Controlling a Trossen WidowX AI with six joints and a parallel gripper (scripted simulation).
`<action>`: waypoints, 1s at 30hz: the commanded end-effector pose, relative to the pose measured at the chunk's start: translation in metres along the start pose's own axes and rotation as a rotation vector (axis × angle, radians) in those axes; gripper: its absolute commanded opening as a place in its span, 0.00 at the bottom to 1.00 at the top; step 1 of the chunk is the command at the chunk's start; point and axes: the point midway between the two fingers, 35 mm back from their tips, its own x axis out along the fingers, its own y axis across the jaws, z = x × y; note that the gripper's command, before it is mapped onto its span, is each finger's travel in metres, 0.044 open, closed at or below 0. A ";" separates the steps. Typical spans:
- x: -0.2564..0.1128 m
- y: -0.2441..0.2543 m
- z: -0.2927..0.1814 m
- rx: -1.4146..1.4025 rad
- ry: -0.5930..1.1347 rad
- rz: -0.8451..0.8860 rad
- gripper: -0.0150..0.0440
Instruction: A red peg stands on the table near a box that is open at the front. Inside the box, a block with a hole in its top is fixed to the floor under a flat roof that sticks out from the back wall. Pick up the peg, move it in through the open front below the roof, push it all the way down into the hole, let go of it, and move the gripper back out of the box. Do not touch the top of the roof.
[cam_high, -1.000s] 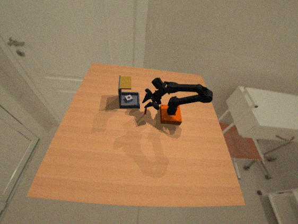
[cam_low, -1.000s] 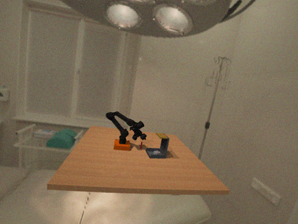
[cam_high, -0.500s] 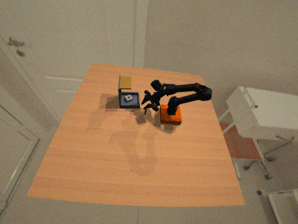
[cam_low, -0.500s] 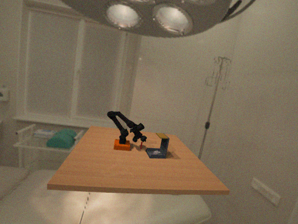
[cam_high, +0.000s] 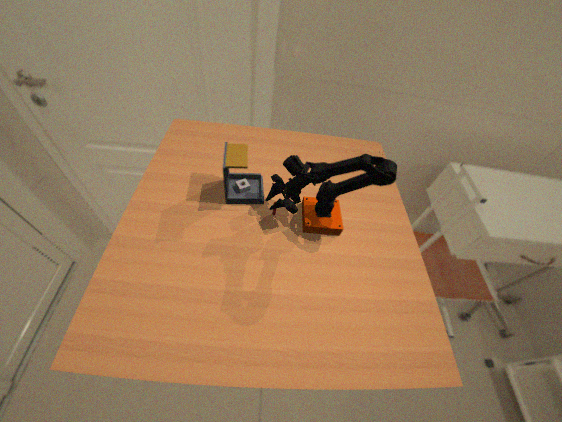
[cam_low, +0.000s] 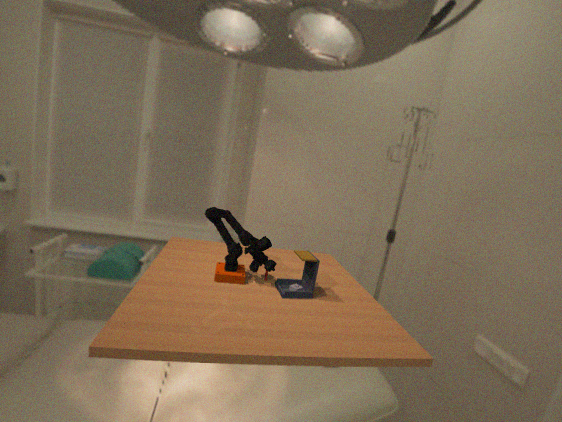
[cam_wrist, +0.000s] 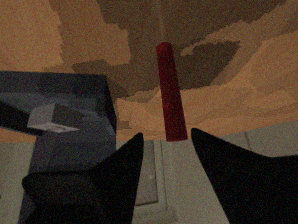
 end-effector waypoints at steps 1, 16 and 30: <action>0.004 -0.002 0.007 -0.001 -0.002 -0.007 0.63; 0.013 -0.005 0.023 -0.001 -0.002 -0.007 0.63; 0.012 -0.003 0.021 0.002 -0.003 -0.002 0.25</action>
